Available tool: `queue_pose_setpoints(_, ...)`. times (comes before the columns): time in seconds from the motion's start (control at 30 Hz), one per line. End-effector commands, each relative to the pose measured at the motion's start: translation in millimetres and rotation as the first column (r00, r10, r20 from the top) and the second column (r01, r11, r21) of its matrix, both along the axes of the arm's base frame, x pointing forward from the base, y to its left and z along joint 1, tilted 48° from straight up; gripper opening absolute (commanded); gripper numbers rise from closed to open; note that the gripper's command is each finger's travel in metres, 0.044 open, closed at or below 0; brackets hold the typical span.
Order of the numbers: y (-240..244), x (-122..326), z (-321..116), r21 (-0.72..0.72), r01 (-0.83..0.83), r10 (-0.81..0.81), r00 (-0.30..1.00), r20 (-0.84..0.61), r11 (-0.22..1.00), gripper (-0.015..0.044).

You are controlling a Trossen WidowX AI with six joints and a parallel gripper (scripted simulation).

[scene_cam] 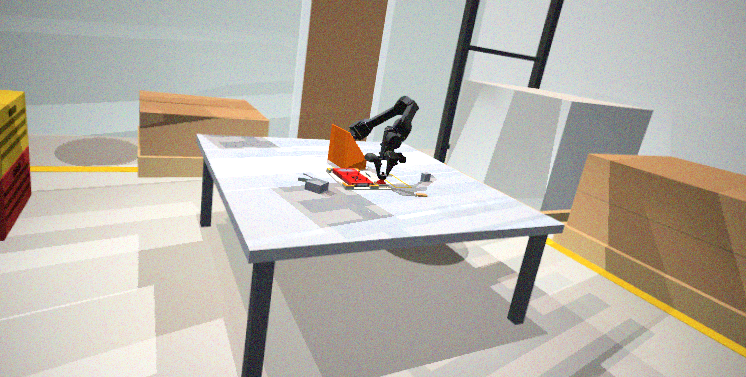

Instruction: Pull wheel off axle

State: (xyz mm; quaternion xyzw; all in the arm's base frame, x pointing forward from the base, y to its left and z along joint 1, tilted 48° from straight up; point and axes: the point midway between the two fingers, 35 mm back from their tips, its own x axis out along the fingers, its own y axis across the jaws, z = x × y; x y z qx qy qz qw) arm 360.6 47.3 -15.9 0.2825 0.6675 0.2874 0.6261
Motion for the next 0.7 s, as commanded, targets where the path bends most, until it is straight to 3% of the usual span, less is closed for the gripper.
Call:
queue_pose_setpoints(0.0, -9.7, 0.4, 5.4, -0.003, 0.019, -0.019, 1.000, 0.001, 1.000, 0.0000)
queue_pose_setpoints(0.67, -14.6, 0.7, 9.8, -0.003, 0.020, -0.020, 1.000, 0.001, 1.000, 0.0000)
